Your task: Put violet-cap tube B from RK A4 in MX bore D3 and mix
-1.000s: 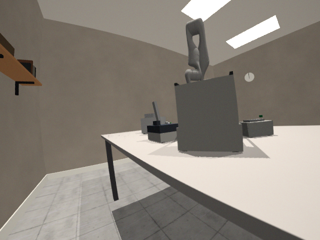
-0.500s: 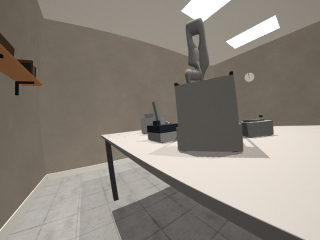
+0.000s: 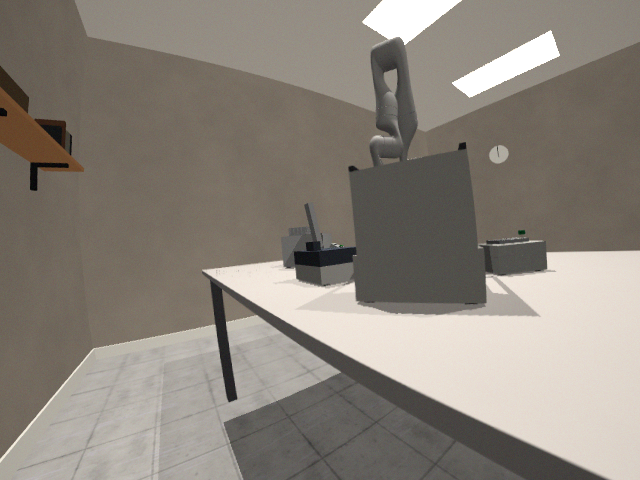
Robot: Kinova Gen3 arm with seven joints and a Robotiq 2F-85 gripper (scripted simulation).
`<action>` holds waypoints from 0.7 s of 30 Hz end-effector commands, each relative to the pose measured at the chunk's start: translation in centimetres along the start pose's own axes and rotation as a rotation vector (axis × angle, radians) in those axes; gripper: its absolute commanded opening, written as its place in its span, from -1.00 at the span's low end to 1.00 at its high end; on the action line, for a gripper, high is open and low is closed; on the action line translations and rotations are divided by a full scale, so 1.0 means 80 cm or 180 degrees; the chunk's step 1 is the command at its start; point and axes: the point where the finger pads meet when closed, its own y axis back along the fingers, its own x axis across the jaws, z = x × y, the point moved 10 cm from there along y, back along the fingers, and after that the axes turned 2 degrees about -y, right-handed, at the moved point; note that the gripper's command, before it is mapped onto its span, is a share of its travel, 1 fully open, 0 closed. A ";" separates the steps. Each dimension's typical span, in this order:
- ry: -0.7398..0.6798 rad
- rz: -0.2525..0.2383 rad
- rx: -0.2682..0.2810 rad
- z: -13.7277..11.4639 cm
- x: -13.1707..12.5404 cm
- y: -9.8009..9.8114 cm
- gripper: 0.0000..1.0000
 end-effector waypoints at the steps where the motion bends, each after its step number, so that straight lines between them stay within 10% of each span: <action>1: -0.0001 -0.0001 -0.0001 0.000 0.000 0.001 -0.80; 21: -0.0001 -0.0001 -0.0001 -0.003 0.000 0.016 -0.80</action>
